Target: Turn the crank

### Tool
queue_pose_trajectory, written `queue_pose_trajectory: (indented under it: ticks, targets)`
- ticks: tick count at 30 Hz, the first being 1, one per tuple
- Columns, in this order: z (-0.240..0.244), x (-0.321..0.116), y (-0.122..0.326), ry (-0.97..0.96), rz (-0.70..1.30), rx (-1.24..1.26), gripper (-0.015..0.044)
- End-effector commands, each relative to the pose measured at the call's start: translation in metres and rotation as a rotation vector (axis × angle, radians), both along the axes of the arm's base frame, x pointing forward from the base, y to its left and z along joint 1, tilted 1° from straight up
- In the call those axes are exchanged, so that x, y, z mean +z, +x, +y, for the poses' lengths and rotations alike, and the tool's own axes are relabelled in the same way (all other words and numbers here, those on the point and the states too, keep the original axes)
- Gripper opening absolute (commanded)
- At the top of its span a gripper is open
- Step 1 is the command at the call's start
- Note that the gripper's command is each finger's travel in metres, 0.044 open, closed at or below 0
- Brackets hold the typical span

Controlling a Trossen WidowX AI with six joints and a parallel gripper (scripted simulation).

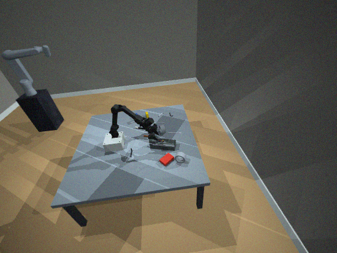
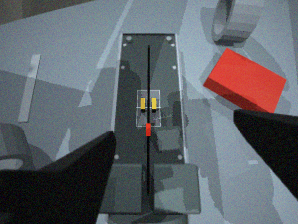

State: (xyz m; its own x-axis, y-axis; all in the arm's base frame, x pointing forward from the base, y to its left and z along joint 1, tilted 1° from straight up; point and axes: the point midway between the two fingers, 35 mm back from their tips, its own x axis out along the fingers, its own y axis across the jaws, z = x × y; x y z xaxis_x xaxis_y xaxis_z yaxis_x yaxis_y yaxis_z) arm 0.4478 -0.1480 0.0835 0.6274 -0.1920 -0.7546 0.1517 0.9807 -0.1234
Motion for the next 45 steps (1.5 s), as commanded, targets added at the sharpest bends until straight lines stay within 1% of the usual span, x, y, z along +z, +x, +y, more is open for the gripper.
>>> queue_pose_trajectory:
  ticks: [1,3,7,23,34,39,45]
  targets:
    - [-0.001,0.039,0.002,-0.008,-0.022,0.001,0.044]
    - [-0.001,0.051,0.001,-0.007,-0.022,0.0,0.044]
    - [0.001,0.053,-0.002,-0.005,-0.024,-0.003,0.044]
    - [0.046,0.056,-0.069,0.064,-0.088,-0.08,0.044]
    - [0.07,0.045,-0.115,0.114,-0.131,-0.129,0.044]
    - [0.07,0.041,-0.115,0.114,-0.131,-0.13,0.044]
    - [0.07,0.01,-0.114,0.114,-0.131,-0.13,0.044]
